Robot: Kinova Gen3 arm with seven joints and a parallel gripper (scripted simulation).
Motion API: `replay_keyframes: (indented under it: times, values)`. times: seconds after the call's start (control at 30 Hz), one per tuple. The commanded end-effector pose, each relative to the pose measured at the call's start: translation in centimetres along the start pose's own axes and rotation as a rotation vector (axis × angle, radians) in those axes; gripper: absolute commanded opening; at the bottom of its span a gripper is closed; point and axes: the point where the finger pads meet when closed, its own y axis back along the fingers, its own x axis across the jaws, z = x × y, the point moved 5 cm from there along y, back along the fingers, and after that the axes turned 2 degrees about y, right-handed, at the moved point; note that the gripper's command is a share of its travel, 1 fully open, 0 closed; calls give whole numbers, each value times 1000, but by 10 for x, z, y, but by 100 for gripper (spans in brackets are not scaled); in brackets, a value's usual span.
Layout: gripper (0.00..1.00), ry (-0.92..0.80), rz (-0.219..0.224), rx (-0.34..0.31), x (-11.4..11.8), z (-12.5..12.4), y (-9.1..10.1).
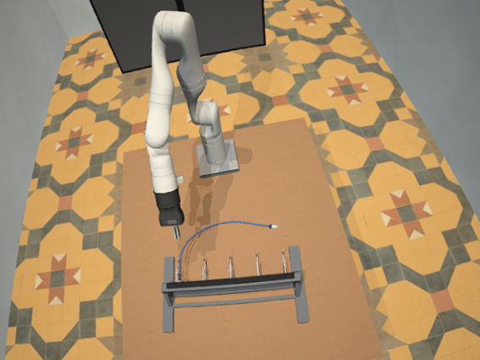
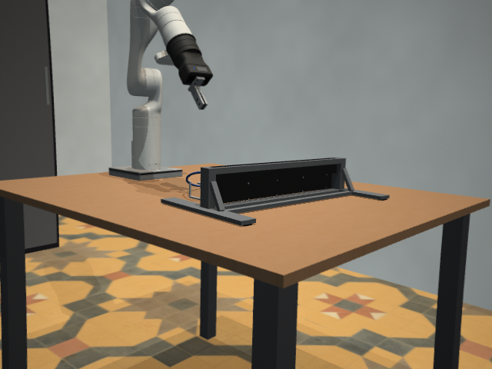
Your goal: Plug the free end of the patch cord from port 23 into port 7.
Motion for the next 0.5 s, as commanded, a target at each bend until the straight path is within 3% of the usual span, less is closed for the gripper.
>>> replay_keyframes:
  times: [0.0, 0.33, 0.47]
  values:
    - [0, -6, 5, 2, 2, -1, 2]
    - [0, 5, 14, 7, 5, 0, -1]
    - [0, 49, 60, 31, 25, -1, -8]
